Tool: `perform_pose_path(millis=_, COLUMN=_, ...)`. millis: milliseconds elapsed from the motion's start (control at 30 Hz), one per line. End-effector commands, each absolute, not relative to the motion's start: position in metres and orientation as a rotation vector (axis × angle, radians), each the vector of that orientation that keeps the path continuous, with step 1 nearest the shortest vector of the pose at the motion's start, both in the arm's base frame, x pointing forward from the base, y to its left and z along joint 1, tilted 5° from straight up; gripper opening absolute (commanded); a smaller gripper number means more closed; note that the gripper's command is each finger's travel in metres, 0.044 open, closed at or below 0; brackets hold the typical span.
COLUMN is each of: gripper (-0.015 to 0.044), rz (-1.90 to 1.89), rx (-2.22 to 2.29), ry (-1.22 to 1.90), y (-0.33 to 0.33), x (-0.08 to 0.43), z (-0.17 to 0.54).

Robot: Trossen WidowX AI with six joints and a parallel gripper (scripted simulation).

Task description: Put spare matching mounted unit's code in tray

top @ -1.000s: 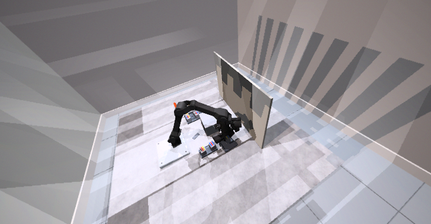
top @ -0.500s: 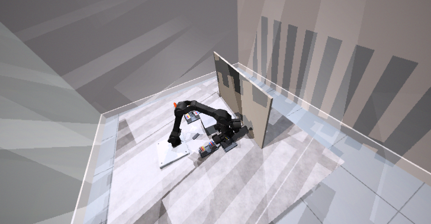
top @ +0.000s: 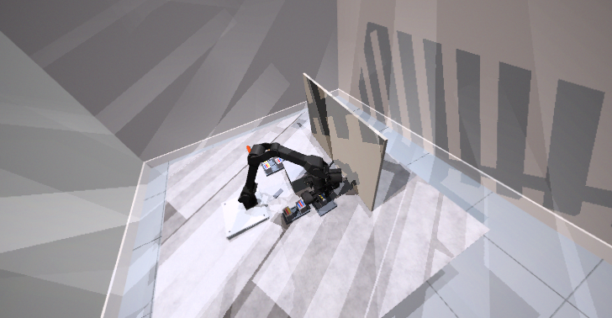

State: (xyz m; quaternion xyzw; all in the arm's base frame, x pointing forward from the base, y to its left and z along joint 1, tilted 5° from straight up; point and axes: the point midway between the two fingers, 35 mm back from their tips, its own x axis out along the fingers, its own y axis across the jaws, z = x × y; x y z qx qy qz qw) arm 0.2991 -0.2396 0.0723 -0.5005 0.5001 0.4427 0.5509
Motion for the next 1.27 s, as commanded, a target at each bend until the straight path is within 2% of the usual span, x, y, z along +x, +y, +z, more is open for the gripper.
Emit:
perform_pose_path(millis=0, gripper=0.0341, rz=1.047, rx=-1.185, ry=1.183, y=-0.240, x=0.299, z=0.073)
perform_pose_path(millis=133, gripper=0.0440, rz=1.047, rx=-1.185, ry=1.183, y=-0.240, x=0.299, z=0.073)
perform_pose_path(millis=433, gripper=0.0440, rz=1.047, rx=-1.179, ry=1.182, y=-0.238, x=0.288, z=0.176)
perform_pose_path(millis=1233, gripper=0.0440, rz=1.047, rx=-1.177, ry=1.188, y=-0.238, x=0.288, z=0.174)
